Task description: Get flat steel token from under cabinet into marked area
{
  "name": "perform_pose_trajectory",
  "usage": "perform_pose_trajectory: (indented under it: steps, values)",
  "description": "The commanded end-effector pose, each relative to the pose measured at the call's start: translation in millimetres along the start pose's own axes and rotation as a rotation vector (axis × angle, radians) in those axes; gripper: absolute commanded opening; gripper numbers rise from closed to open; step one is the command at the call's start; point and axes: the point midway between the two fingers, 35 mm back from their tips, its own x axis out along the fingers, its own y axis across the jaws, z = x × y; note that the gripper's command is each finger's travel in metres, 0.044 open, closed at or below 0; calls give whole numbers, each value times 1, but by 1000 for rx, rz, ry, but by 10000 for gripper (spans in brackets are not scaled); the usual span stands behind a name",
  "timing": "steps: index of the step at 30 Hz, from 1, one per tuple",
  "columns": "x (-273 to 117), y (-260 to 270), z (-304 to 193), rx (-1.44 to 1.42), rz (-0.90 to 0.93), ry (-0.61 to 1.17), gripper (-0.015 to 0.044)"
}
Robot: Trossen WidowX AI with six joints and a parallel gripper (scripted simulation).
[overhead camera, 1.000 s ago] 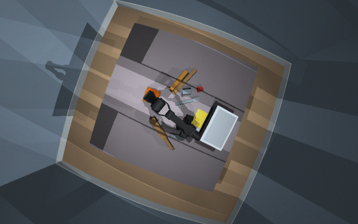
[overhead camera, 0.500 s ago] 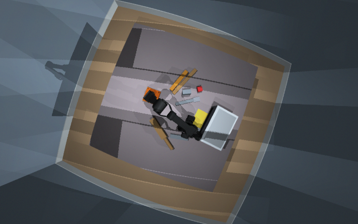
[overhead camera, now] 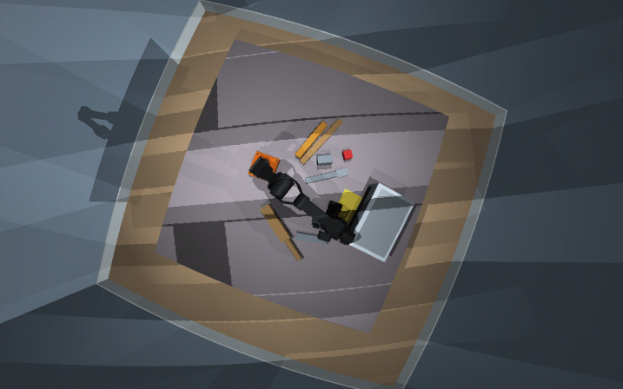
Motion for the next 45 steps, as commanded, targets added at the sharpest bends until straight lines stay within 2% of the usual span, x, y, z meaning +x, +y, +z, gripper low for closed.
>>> perform_pose_trajectory:
  steps: [1,45]
  values:
    - [0,-1,-3,3,2,2,0]
    - [3,-37,-3,3,-1,2,0]
